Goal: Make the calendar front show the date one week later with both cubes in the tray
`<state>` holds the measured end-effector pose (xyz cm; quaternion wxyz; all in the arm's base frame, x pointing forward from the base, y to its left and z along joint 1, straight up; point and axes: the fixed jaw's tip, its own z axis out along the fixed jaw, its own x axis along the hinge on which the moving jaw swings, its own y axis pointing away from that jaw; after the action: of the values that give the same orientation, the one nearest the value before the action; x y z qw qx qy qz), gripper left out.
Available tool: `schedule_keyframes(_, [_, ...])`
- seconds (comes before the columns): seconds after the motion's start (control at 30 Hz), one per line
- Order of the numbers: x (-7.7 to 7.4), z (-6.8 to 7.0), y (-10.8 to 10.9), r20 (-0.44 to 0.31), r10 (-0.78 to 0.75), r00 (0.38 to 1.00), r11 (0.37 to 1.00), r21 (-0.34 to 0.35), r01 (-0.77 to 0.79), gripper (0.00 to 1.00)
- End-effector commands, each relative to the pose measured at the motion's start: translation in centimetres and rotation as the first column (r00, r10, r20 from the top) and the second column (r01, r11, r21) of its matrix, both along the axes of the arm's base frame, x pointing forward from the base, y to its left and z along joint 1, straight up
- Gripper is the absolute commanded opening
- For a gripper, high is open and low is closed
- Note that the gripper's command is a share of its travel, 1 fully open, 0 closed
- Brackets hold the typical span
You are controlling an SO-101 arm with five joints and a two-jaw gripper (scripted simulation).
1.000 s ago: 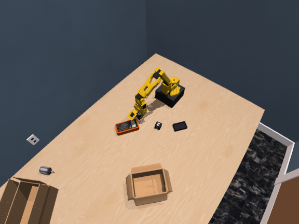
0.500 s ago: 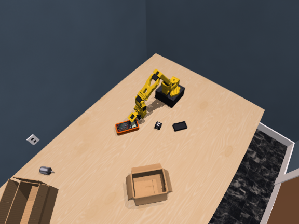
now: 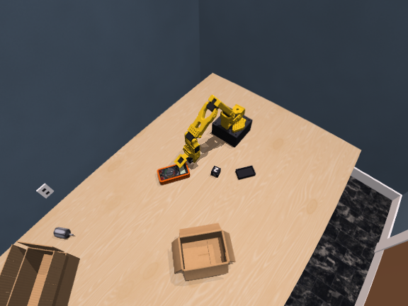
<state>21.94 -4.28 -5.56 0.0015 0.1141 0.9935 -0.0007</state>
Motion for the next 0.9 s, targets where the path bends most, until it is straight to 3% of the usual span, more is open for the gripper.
schedule_keyframes(0.0, [-0.19, -0.31, -0.17, -0.007, -0.020, 1.000, 1.000, 0.003, 0.020, 0.35])
schedule_keyframes(0.87, [-0.35, -0.31, -0.84, -0.007, -0.020, 1.000, 1.000, 0.003, 0.020, 0.26])
